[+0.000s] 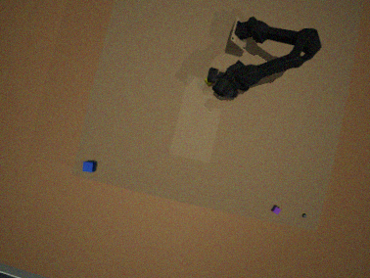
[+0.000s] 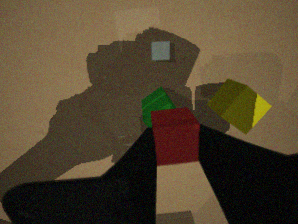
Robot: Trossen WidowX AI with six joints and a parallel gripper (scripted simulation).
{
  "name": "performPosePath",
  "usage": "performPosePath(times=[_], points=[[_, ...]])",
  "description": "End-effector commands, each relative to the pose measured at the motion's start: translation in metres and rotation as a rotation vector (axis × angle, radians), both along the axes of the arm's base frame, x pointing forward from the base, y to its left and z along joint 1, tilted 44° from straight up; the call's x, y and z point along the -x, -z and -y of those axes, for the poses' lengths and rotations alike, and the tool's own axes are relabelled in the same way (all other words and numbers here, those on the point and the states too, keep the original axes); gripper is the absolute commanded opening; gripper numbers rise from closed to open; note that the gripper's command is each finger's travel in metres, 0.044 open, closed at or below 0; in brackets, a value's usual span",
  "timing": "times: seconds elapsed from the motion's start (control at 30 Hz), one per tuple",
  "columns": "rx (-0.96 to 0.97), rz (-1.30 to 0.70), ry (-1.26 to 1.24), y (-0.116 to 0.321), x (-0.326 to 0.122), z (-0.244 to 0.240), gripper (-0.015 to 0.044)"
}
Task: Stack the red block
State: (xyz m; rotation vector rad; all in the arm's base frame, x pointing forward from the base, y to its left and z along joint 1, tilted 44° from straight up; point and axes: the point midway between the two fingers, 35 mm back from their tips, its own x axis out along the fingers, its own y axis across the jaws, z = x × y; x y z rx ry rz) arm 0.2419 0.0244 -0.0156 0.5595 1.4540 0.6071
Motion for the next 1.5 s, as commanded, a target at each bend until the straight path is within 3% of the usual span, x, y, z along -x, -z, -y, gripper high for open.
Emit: performPosePath(times=[0.0, 1.23, 1.47], points=[[-0.009, -0.013, -0.002, 0.0088, 0.004, -0.0102, 0.0], [-0.008, -0.013, -0.002, 0.0043, 0.0035, -0.0057, 0.0], [-0.008, -0.019, -0.003, 0.0085, 0.005, -0.01, 0.0184]])
